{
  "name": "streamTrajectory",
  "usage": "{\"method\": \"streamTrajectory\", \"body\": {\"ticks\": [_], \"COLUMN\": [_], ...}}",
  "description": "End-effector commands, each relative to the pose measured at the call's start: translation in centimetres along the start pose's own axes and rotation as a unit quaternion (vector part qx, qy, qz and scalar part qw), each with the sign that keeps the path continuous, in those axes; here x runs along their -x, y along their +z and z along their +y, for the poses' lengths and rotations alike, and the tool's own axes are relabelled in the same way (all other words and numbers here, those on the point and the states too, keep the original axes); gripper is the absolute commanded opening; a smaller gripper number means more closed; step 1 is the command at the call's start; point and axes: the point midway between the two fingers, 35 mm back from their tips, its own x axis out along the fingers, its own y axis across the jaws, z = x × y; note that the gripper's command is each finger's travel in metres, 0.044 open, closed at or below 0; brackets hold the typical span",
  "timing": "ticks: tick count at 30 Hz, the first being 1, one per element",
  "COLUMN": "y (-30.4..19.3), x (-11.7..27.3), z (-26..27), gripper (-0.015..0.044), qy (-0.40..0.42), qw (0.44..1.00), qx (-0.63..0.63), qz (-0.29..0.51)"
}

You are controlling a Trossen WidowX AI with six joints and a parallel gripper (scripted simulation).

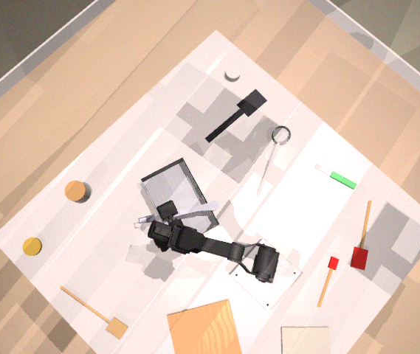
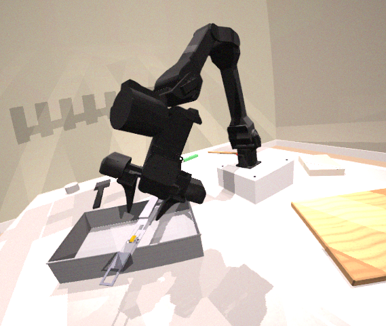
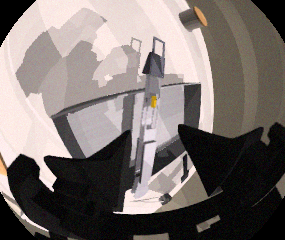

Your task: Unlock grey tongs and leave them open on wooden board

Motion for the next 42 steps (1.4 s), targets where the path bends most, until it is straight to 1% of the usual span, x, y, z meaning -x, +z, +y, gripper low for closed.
{"method": "streamTrajectory", "body": {"ticks": [1, 42], "y": [0.0, 0.0], "x": [-0.7, -7.4], "z": [0.0, 0.0], "gripper": [0.026, 0.026], "qy": [0.001, 0.0], "qw": [1.0, 1.0], "qx": [0.003, 0.003], "qz": [0.002, 0.002]}}
